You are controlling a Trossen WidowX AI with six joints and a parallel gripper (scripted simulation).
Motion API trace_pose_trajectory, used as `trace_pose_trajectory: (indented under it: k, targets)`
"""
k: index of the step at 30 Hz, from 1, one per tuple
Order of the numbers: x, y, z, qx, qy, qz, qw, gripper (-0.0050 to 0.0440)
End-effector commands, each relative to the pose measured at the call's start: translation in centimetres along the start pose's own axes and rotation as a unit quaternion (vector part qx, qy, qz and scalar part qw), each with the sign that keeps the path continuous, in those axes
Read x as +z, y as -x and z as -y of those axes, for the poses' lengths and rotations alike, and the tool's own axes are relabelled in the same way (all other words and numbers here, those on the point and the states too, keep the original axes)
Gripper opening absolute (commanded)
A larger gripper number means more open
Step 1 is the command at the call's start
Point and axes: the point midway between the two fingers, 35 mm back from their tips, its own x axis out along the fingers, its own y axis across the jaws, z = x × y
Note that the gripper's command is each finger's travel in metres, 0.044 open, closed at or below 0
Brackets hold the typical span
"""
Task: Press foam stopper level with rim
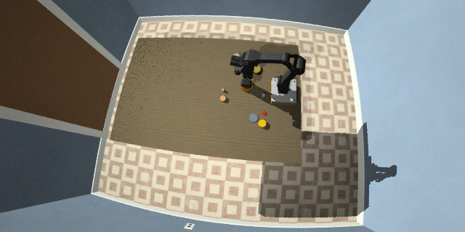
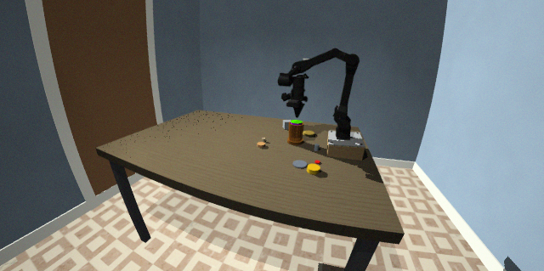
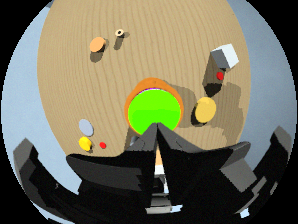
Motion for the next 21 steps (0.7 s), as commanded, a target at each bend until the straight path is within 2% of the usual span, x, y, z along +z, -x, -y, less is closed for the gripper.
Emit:
trace_pose_trajectory:
  k: [1, 11, 21]
  targets:
    - [0.4, -0.1, -0.1, 0.001, -0.001, 0.012, 1.000, 0.0000]
    - [0.4, -1.5, -0.1, 0.001, -0.001, 0.012, 1.000, 0.0000]
    - [0.4, -1.6, -0.1, 0.001, -0.001, 0.012, 1.000, 0.0000]
